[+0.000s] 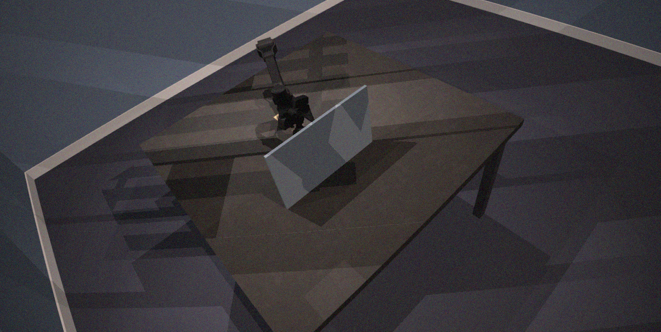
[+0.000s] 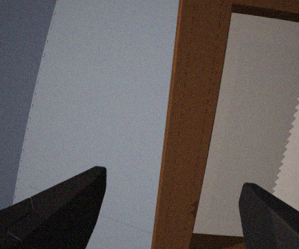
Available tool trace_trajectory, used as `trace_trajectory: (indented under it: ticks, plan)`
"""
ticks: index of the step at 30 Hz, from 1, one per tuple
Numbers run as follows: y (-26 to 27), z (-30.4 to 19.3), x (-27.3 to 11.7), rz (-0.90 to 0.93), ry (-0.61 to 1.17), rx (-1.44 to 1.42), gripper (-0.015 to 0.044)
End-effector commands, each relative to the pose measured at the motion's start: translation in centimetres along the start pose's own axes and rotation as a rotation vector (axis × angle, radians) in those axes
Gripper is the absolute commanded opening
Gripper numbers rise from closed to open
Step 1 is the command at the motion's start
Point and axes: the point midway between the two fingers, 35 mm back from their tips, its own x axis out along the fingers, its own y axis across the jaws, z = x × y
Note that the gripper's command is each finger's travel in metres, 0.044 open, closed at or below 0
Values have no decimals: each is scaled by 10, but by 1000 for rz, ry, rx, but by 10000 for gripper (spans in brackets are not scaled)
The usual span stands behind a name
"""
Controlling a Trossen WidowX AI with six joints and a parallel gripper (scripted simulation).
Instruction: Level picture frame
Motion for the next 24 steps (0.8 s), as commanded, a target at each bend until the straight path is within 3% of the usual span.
trace_trajectory:
  ticks: [1, 24]
  plan:
    - [-3, 0, 7, -8, 0, 1, 260]
    - [-3, 0, 37, -5, -1, 2, 260]
